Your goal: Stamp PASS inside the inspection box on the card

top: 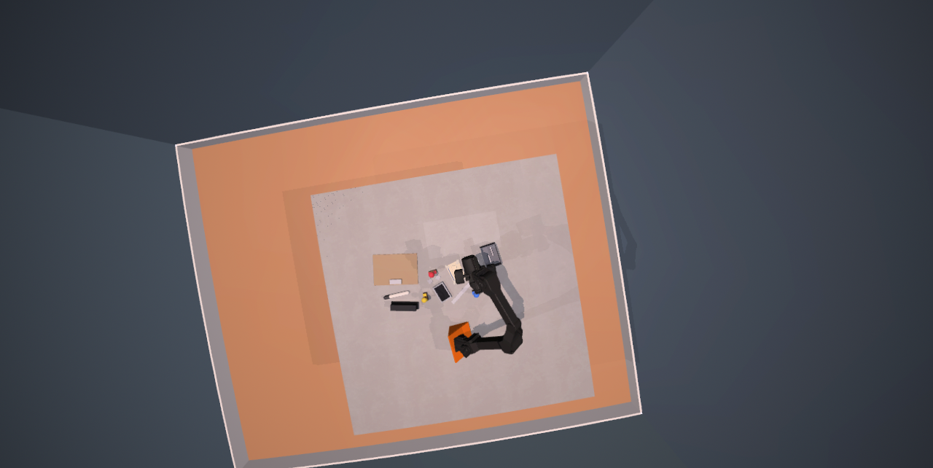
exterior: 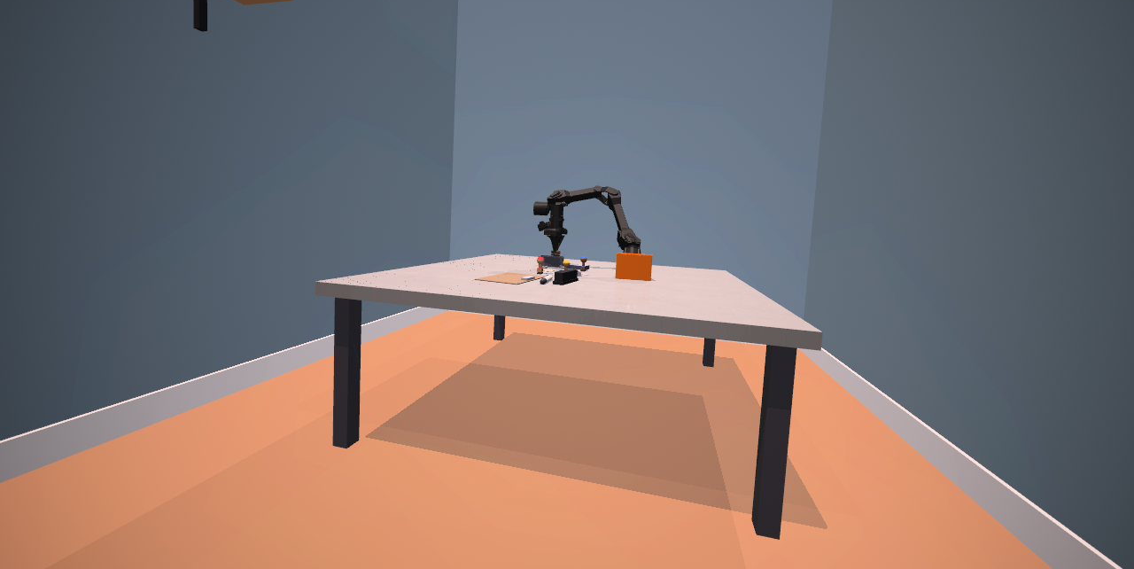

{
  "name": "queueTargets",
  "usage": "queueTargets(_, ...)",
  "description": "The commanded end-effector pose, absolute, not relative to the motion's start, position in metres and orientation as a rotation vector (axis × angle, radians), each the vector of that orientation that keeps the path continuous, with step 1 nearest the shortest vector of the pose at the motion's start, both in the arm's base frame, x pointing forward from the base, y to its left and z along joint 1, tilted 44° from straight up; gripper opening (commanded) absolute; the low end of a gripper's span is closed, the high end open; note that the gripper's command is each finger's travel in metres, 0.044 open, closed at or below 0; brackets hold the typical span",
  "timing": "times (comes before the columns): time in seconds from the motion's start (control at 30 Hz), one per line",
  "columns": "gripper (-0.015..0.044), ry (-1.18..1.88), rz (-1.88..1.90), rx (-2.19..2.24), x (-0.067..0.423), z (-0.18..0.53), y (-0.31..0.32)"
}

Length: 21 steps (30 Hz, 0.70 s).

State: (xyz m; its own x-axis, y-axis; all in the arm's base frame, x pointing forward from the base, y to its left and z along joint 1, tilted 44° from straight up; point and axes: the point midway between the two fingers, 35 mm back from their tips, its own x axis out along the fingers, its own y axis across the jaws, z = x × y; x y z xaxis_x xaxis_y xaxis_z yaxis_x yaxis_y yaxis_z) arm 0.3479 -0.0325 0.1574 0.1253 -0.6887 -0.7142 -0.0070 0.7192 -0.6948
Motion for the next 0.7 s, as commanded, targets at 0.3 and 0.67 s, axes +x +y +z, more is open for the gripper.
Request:
queueTargets(0.3, 0.0000, 1.367, -0.555, -0.632, 0.347, 0.163, -0.029)
queueTargets(0.67, 0.0000, 1.368, -0.550, -0.630, 0.345, 0.158, -0.017)
